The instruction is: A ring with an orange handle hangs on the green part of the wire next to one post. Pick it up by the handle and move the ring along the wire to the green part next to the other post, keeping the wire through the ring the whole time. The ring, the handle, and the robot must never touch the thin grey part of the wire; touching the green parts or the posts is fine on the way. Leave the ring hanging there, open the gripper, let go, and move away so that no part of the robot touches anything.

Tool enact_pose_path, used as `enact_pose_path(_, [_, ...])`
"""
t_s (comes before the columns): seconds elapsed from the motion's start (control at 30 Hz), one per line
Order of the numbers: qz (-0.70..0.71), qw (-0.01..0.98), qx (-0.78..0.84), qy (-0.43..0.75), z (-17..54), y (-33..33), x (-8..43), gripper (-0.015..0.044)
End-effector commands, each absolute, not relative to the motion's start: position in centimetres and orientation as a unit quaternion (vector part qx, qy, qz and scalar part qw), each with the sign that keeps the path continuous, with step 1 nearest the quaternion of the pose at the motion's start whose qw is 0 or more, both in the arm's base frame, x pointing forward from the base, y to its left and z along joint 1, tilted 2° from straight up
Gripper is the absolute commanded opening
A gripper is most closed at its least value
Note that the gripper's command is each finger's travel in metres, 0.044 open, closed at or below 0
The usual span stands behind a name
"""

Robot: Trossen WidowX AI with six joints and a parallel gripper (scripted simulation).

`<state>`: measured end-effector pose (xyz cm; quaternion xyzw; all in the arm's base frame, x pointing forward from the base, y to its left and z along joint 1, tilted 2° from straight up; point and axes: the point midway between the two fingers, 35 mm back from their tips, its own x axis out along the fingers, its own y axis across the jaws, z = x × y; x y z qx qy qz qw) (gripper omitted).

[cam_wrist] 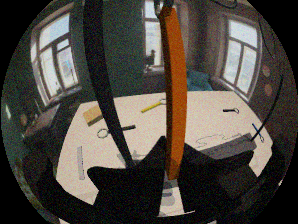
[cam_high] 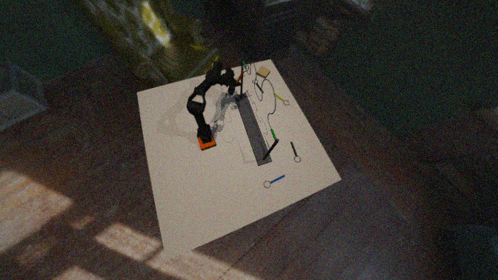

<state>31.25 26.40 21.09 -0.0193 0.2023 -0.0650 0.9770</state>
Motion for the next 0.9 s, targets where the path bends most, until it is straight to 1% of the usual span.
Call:
enact_pose_path(0.0, [-0.065, 0.977, -0.019, 0.202, 21.1, 26.4, 31.3, -0.0124])
enact_pose_path(0.37, [-0.065, 0.977, -0.019, 0.203, 21.2, 26.5, 31.0, 0.0160])
enact_pose_path(0.73, [-0.067, 0.977, -0.017, 0.203, 22.8, 27.0, 27.0, 0.0160])
enact_pose_path(0.87, [-0.067, 0.977, -0.017, 0.203, 23.0, 27.1, 26.7, 0.0160])
